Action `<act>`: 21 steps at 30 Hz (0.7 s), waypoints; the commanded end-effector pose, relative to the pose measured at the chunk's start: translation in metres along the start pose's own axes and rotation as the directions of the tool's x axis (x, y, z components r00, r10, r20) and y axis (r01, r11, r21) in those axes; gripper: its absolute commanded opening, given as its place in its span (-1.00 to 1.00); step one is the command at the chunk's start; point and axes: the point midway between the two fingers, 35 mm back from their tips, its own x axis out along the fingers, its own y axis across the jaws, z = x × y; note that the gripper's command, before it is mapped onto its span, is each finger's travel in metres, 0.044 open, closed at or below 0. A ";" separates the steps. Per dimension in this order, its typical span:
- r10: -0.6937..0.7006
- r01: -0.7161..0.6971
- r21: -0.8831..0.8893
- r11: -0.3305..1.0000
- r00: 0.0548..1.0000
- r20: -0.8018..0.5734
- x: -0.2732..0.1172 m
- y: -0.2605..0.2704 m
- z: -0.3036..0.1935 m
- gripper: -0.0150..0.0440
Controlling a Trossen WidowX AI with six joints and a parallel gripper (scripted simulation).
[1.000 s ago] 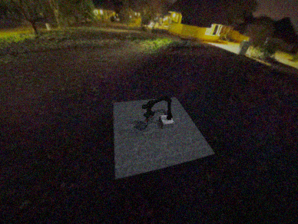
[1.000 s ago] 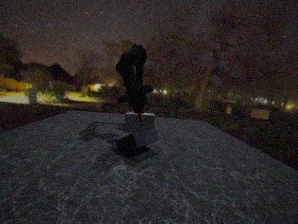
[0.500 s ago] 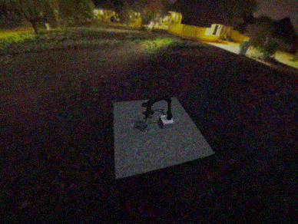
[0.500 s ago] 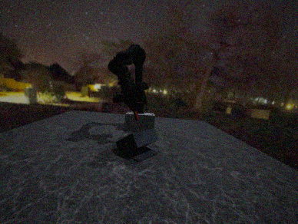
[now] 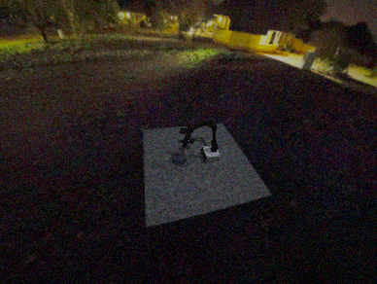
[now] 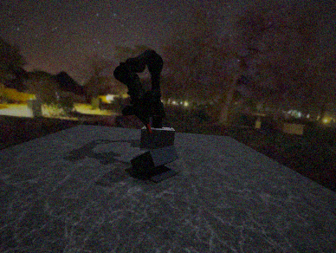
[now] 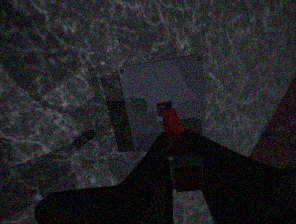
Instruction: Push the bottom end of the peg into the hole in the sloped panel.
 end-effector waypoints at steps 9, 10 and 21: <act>-0.032 0.032 -0.008 0.999 0.999 -0.019 0.003 0.003 -0.009 -0.49; -0.034 0.034 -0.009 0.999 0.999 -0.020 0.005 0.003 -0.010 -0.49; -0.051 0.050 -0.012 0.999 0.998 -0.029 0.029 0.004 -0.015 -0.49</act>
